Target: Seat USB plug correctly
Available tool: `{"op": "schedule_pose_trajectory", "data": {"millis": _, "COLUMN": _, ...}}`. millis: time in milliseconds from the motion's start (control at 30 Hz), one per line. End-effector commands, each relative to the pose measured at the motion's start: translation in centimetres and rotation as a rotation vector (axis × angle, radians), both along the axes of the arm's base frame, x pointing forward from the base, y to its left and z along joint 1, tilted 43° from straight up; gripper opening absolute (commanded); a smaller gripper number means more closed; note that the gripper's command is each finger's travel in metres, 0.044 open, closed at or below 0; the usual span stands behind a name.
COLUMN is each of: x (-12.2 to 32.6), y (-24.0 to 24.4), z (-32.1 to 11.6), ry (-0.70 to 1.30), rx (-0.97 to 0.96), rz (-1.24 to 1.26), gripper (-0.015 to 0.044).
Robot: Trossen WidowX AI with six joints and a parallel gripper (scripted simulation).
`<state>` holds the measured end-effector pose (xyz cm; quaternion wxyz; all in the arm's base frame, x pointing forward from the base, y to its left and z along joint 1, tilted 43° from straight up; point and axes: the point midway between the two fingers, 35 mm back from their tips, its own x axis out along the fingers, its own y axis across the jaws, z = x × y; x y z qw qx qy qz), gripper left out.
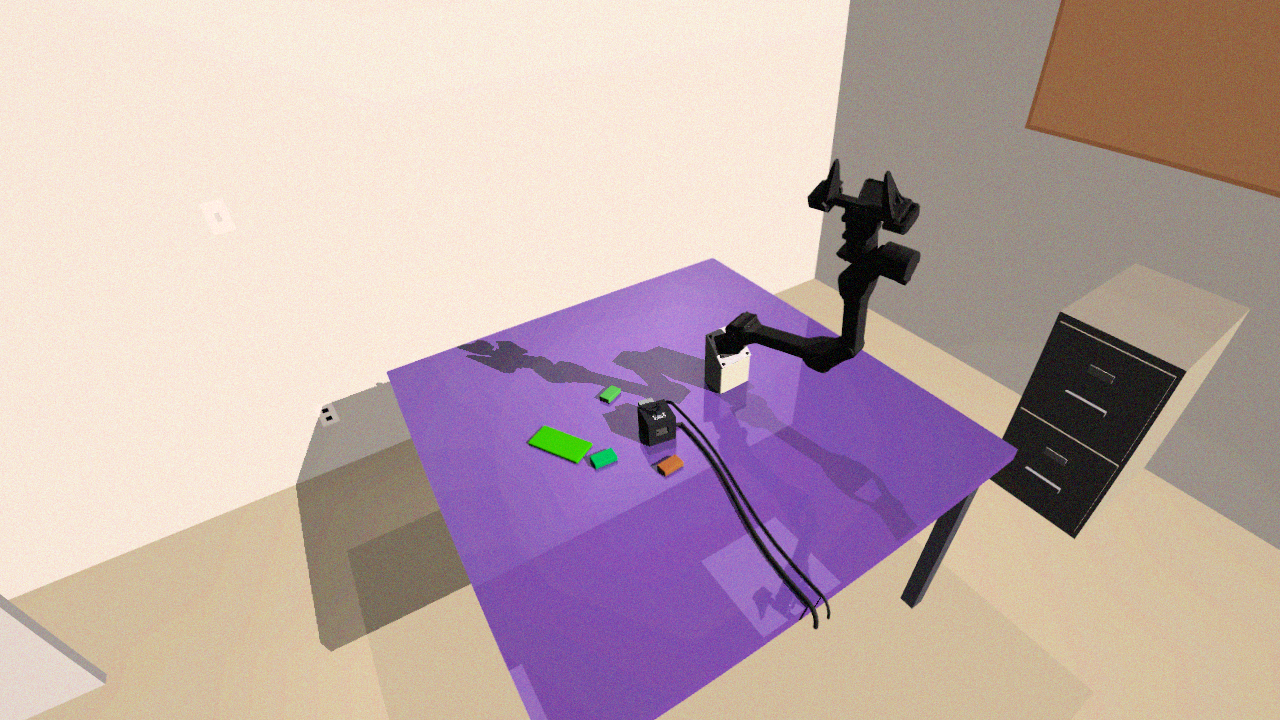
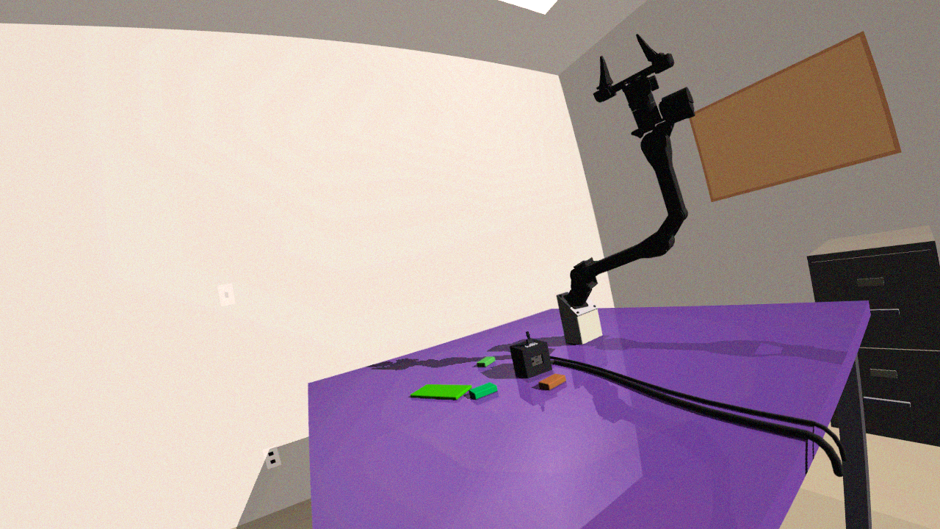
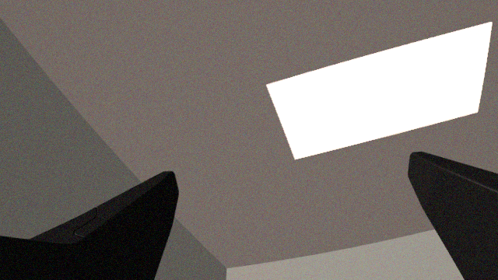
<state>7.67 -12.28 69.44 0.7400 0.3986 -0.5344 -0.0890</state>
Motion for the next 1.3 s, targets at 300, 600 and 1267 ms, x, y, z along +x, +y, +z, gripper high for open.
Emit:
{"op": "schedule_pose_trajectory", "data": {"millis": 300, "x": 15.9, "y": -10.0, "z": -16.9, "ry": 0.460, "rx": 0.509, "rz": 0.363, "gripper": 0.0440}}
{"op": "schedule_pose_trajectory", "data": {"millis": 600, "x": 25.4, "y": -6.9, "z": -32.4, "ry": 0.844, "rx": 0.865, "rz": 0.675, "gripper": 0.0440}}
{"op": "schedule_pose_trajectory", "data": {"millis": 1267, "x": 19.8, "y": 17.8, "z": -61.4, "ry": 2.005, "rx": 1.771, "rz": 1.124, "gripper": 0.0440}}
